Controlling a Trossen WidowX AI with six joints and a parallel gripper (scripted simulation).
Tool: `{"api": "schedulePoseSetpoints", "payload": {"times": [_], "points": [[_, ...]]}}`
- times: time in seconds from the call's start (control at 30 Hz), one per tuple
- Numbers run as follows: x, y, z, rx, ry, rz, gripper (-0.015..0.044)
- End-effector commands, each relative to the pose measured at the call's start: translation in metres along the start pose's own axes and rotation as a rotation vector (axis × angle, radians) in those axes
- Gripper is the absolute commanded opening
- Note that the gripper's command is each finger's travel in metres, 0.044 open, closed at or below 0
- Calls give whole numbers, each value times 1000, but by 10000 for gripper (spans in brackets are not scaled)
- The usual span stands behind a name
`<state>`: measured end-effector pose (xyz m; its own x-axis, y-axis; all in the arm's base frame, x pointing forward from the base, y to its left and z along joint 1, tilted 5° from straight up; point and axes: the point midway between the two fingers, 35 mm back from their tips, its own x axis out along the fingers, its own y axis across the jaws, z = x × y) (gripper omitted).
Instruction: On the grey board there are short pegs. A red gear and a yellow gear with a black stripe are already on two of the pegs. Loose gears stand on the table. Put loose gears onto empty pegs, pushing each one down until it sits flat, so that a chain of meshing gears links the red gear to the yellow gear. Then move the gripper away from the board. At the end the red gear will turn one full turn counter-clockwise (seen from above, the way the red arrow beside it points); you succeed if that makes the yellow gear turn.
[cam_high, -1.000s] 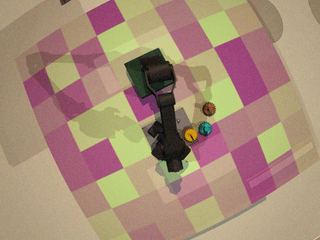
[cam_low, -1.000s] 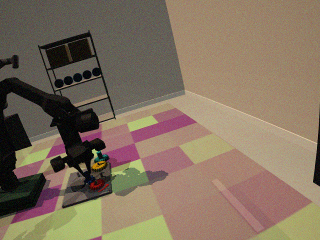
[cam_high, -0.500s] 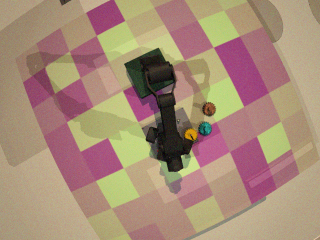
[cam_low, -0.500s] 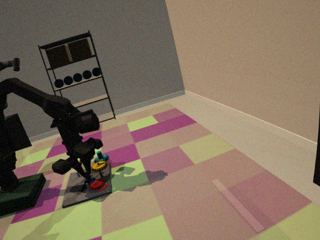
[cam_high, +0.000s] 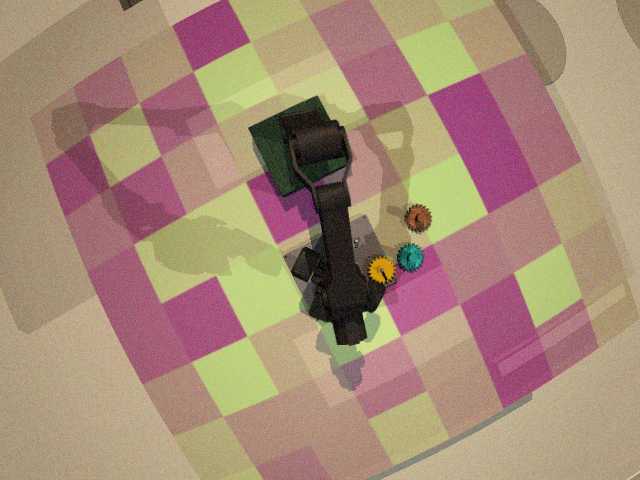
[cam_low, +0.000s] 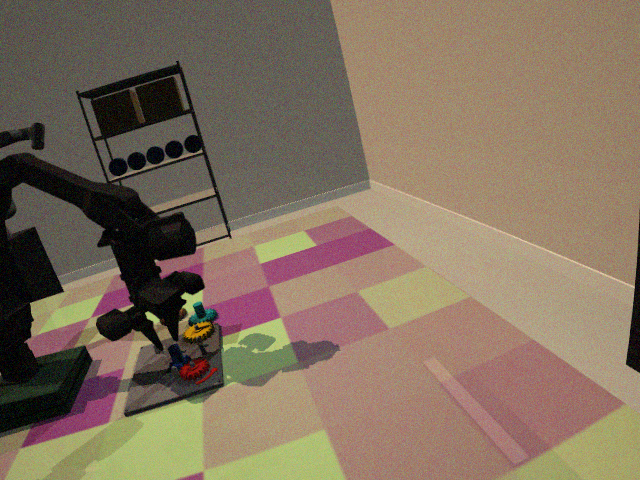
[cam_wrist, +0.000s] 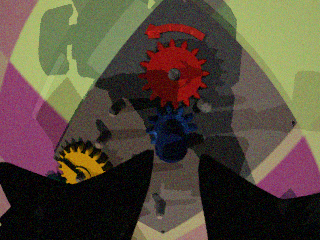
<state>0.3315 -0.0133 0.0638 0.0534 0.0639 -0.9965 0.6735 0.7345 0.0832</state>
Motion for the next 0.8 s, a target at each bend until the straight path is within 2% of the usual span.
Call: {"api": "schedulePoseSetpoints", "payload": {"times": [0.0, 0.1, 0.2, 0.47, 0.67, 0.77], "points": [[-29, 2, 2, 65, -20, 19, 140], [-34, 2, 2, 79, -20, 19, 140], [-23, 17, -13, -69, -15, 11, 219], [-23, 84, -108, -756, -16, 12, 429], [-24, 111, -192, -1253, -19, 24, 440], [-24, 113, -201, -1307, -20, 26, 440]]}}
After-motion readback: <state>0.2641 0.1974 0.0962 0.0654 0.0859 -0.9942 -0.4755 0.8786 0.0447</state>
